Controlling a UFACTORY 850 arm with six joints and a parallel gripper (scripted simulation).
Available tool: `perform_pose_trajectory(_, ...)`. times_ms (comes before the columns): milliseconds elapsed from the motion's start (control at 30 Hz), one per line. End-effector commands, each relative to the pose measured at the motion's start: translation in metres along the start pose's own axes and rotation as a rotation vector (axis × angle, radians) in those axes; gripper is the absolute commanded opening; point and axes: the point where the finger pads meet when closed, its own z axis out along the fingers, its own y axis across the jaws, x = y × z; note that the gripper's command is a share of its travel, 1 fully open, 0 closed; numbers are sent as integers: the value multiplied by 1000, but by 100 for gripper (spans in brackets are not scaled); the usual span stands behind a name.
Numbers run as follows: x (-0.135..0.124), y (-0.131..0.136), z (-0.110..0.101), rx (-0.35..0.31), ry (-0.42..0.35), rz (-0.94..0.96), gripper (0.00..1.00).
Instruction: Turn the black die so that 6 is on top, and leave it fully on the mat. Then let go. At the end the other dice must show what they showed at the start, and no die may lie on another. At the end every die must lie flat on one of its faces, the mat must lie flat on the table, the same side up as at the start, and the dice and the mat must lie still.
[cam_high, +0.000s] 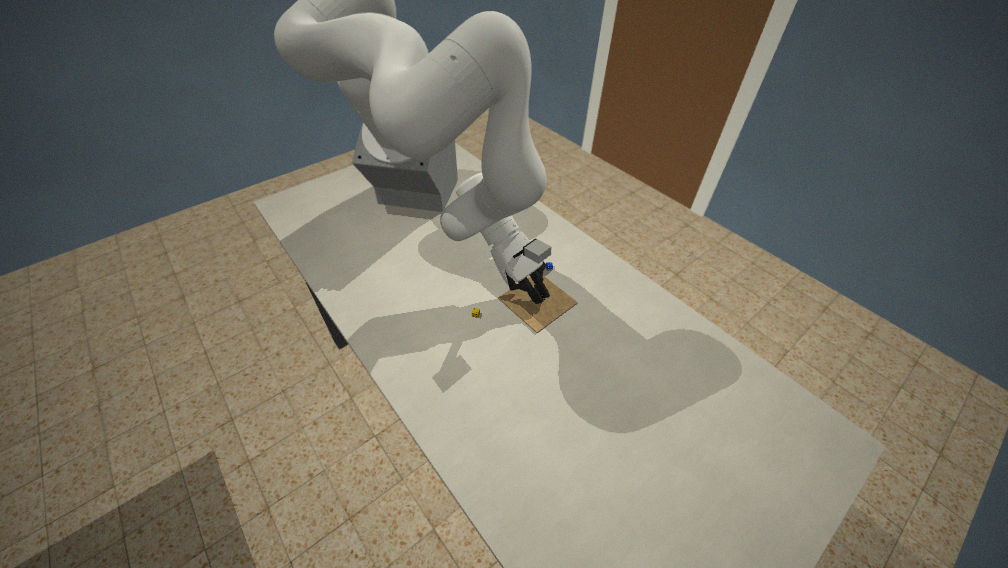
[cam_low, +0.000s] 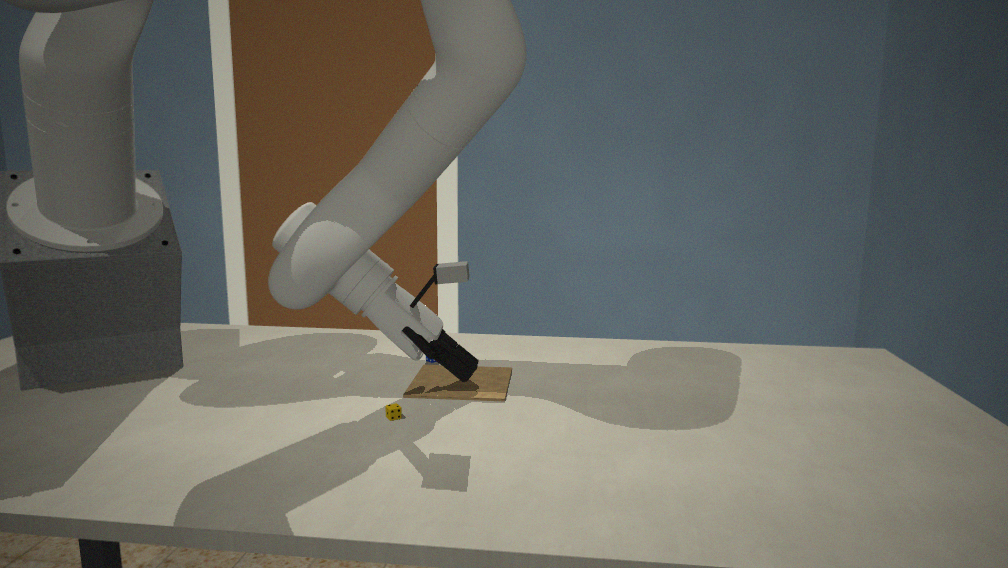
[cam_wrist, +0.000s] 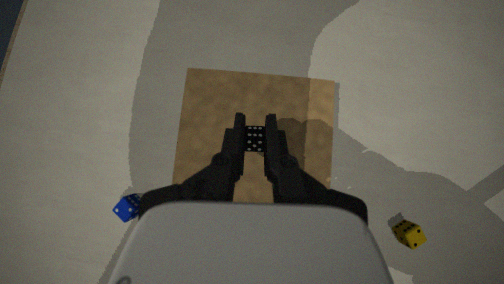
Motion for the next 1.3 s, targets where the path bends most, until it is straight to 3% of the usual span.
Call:
perform_pose_trajectory(0, 0, 0, 0, 0, 1, 0, 11)
perform_pose_trajectory(1200, 0, 0, 0, 0, 1, 0, 11)
perform_pose_trajectory(1267, 0, 0, 0, 0, 1, 0, 15)
